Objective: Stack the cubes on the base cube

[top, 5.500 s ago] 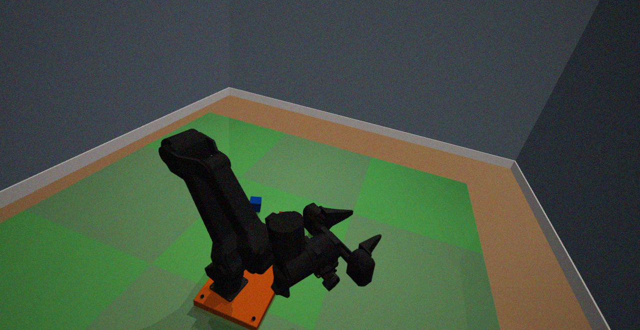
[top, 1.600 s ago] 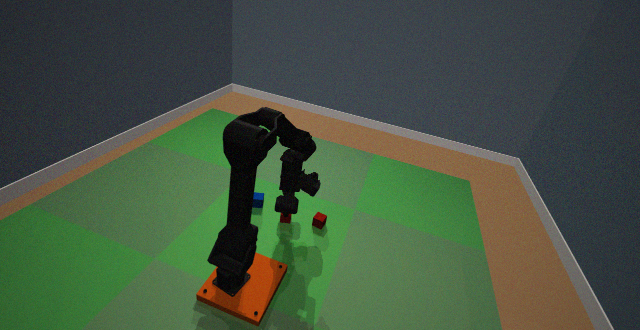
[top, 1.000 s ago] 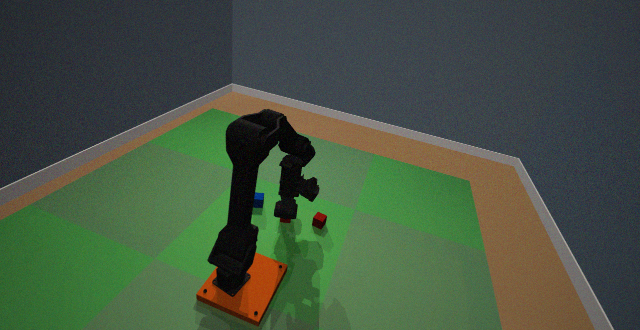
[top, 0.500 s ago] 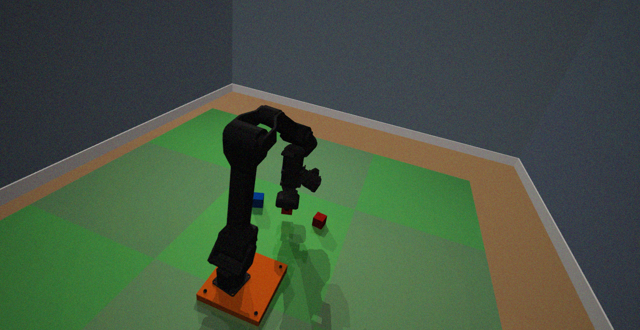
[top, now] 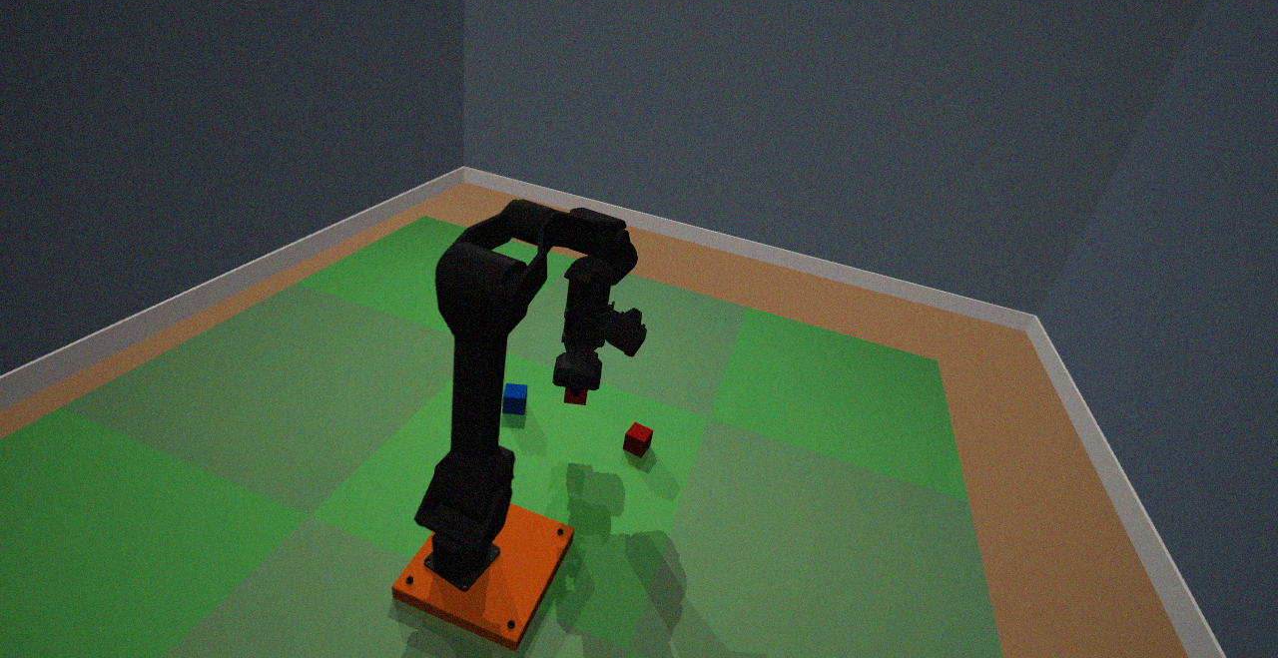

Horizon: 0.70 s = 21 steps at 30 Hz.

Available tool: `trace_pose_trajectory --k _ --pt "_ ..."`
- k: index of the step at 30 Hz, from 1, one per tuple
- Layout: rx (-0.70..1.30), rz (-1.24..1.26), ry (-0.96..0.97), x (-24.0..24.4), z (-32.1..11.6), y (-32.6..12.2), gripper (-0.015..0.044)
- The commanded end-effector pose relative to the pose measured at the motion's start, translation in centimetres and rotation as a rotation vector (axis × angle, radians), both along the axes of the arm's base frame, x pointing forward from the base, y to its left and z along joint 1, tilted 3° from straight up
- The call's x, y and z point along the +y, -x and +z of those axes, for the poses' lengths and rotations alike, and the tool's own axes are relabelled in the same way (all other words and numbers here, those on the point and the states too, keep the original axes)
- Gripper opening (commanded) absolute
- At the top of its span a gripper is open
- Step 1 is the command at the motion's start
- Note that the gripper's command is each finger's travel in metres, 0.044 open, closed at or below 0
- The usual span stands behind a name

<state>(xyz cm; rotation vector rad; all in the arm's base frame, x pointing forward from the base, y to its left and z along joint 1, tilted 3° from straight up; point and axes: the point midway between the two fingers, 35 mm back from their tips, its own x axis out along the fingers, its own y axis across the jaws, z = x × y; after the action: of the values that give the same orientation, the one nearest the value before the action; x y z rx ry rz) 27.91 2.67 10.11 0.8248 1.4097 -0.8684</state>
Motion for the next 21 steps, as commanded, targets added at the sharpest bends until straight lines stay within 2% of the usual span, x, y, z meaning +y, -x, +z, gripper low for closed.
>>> trace_pose_trajectory --k 1,10,21 --pt "-0.002 -0.004 0.002 0.0 1.2 0.0 0.0105" --pt "-0.002 0.023 0.002 0.1 2.9 0.3 0.0105" --pt "0.005 0.471 -0.01 2.4 2.2 -0.3 0.0105"
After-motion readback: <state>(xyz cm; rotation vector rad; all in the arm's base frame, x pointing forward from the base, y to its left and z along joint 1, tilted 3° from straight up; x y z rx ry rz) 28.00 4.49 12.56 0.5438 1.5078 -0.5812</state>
